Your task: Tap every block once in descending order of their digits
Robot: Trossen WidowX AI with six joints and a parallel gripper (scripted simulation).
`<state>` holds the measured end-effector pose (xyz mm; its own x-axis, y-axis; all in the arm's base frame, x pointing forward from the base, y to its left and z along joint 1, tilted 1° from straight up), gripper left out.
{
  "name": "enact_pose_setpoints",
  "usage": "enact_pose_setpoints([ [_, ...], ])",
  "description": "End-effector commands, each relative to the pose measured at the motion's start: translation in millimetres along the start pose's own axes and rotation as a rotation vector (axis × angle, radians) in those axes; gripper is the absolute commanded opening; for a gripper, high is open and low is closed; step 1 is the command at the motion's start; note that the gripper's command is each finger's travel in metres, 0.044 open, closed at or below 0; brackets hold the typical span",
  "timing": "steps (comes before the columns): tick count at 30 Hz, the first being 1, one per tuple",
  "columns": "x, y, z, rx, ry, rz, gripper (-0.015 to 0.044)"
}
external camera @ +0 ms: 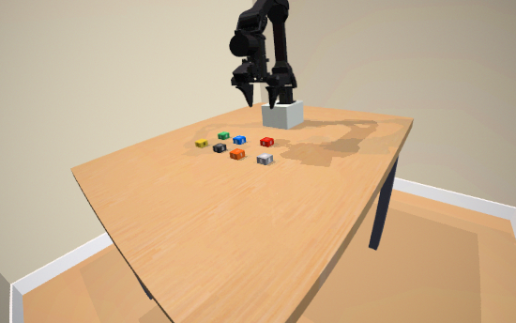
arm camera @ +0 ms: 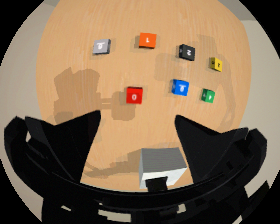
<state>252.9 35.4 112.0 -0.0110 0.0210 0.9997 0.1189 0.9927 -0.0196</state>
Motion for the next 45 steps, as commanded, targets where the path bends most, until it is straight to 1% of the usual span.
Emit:
enact_pose_setpoints([
  [1,0,2,0,-0.003,-0.002,-0.002,0.04],
  [10,1,2,-1,-0.003,-0.002,-0.002,0.04],
  [16,7,38,-52,-0.003,-0.006,-0.005,0.04],
  [22,3,80,-95,-0.003,-0.009,-0.009,0.04],
  [45,3,82,-97,-0.003,-0.01,-0.009,0.04],
])
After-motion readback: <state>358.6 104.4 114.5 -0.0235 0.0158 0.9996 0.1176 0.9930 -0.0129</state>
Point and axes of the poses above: the point midway between the two fingers, 35 mm back from their tips, its own x axis back along the fingers, its own y axis across the jaws, z = x × y, the point moved 4 cm from there along x, back along the fingers, and after that the axes turned 2 degrees about x, right-handed, at the moved point
